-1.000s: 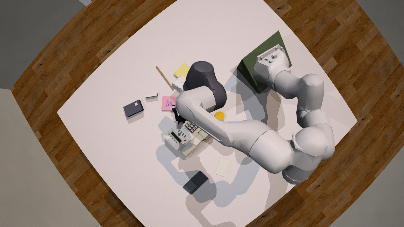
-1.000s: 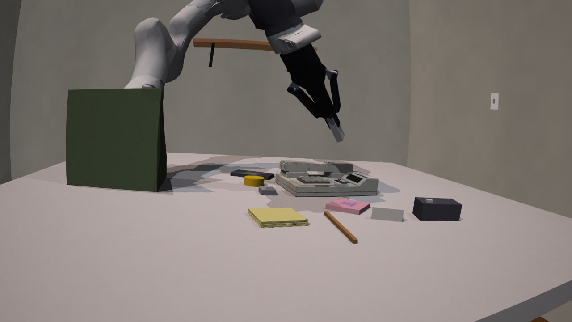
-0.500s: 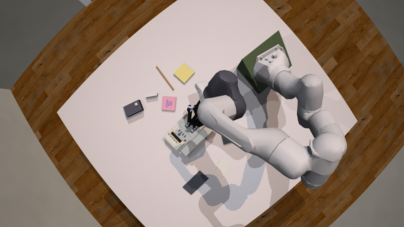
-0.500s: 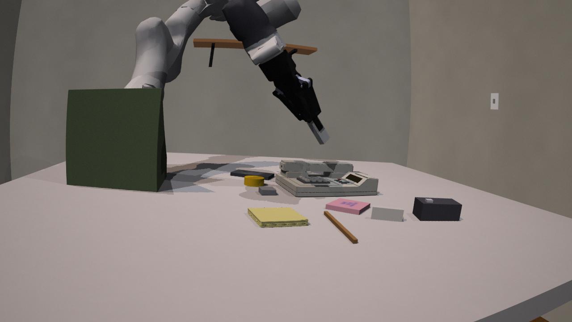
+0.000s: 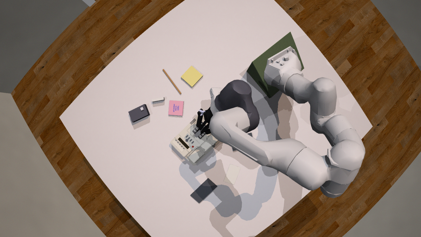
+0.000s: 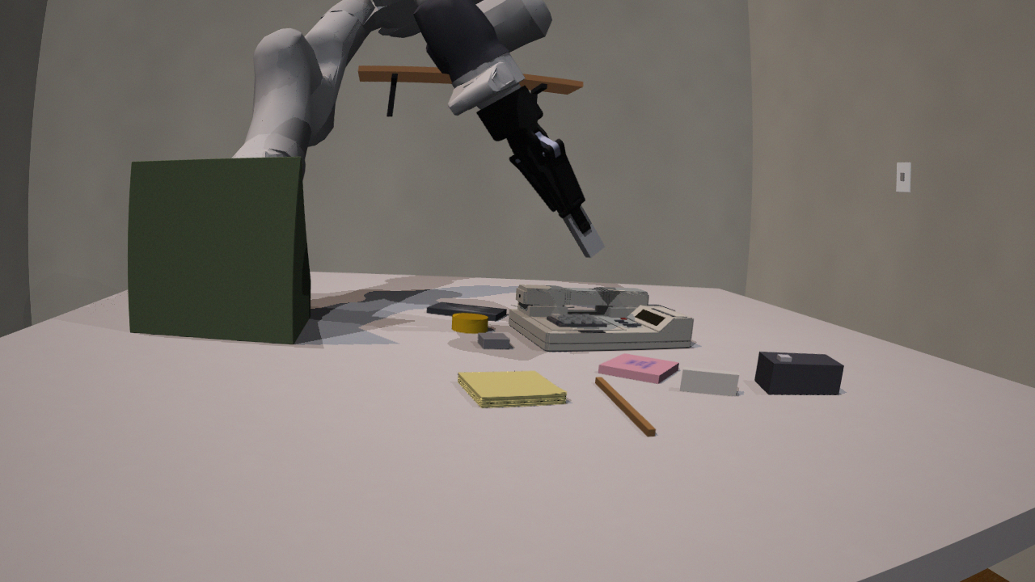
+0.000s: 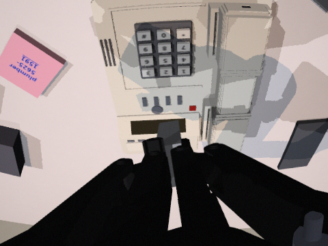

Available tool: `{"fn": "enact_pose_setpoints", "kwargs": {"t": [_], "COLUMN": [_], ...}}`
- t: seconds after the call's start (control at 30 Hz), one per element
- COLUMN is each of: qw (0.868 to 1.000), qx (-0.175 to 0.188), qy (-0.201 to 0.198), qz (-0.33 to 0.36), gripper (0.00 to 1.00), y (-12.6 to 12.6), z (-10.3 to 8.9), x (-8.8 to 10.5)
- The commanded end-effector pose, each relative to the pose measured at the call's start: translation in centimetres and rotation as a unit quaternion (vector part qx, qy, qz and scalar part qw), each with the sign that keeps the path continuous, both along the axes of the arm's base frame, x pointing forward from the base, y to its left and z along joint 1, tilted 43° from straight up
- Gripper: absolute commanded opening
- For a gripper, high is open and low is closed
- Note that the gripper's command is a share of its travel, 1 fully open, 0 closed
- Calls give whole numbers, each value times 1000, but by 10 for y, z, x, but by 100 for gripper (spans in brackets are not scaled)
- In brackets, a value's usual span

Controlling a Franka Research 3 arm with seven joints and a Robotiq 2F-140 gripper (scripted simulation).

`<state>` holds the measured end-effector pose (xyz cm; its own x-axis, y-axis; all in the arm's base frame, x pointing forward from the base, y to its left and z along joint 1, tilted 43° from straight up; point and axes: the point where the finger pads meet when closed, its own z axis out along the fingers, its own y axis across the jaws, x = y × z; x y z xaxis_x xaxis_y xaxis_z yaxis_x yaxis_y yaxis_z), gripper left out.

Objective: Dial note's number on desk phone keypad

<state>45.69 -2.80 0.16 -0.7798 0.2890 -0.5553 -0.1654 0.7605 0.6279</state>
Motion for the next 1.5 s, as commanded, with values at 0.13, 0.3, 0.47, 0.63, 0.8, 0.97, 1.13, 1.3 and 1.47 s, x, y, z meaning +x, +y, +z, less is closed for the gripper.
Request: {"fn": "enact_pose_setpoints", "kwargs": {"t": [0.13,0.3,0.47,0.63,0.8,0.97,1.13,1.3,1.47], "qw": [998,998,998,998,998,998,998,998,998], "qx": [30,30,30,30,30,30,30,30,30], "qy": [46,46,46,46,46,46,46,46,46], "qz": [-26,-26,-26,-26,-26,-26,-26,-26,-26], "gripper": [0,0,0,0,0,0,0,0,0], "y": [3,12,24,34,42,47,48,48,50], "z": [-6,-16,-29,-39,-48,-53,-54,-54,-56], "x": [-1,-1,-1,-1,0,0,0,0,0]}}
